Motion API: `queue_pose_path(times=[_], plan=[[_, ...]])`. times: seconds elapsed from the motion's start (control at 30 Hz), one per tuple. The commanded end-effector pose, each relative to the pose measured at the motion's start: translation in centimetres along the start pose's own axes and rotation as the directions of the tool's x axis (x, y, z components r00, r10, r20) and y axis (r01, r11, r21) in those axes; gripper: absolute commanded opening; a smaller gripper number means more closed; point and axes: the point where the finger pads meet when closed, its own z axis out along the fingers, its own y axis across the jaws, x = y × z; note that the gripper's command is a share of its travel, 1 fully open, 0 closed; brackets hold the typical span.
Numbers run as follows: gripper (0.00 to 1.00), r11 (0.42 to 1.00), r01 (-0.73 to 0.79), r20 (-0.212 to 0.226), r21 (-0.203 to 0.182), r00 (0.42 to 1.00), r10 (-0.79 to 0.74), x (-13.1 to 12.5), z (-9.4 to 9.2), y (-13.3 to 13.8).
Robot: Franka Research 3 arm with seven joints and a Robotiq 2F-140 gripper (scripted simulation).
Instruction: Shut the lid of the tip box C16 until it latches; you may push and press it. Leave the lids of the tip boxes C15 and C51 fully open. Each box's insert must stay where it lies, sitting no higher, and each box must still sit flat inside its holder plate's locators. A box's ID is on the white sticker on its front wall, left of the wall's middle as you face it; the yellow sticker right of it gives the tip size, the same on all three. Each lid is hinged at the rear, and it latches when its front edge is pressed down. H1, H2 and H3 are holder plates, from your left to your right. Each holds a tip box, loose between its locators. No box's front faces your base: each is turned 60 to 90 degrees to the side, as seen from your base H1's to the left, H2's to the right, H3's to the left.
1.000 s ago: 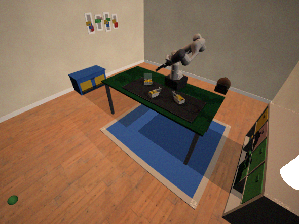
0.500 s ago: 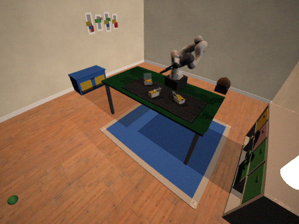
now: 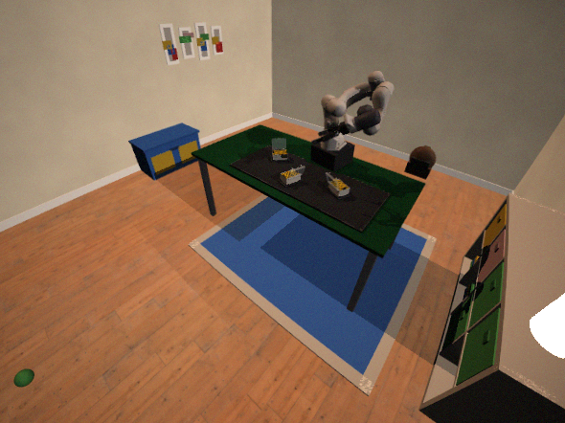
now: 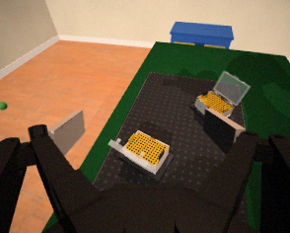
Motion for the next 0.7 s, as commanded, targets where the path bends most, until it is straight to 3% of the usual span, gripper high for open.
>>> queue_pose_path(times=[0.0,0.1,0.23,0.47,0.6,0.67], plan=[[1.00,0.999,0.005,-0.016,0.053,1.000,-0.004,-1.1,-1.4,-0.8],[1.00,0.999,0.005,-0.016,0.053,1.000,-0.004,-2.1,-2.5,-1.1],[1.00,0.984,0.062,-0.065,0.164,0.997,-0.052,-3.4,-3.9,-1.4],[1.00,0.984,0.064,-0.067,0.168,0.996,-0.053,-5.1,-5.7,-1.6],[1.00,0.953,0.125,-0.118,0.275,0.988,-0.096,-6.6,-7.1,-1.6],[1.00,0.952,0.127,-0.119,0.278,0.988,-0.097,-7.3,-7.8,-1.5]])
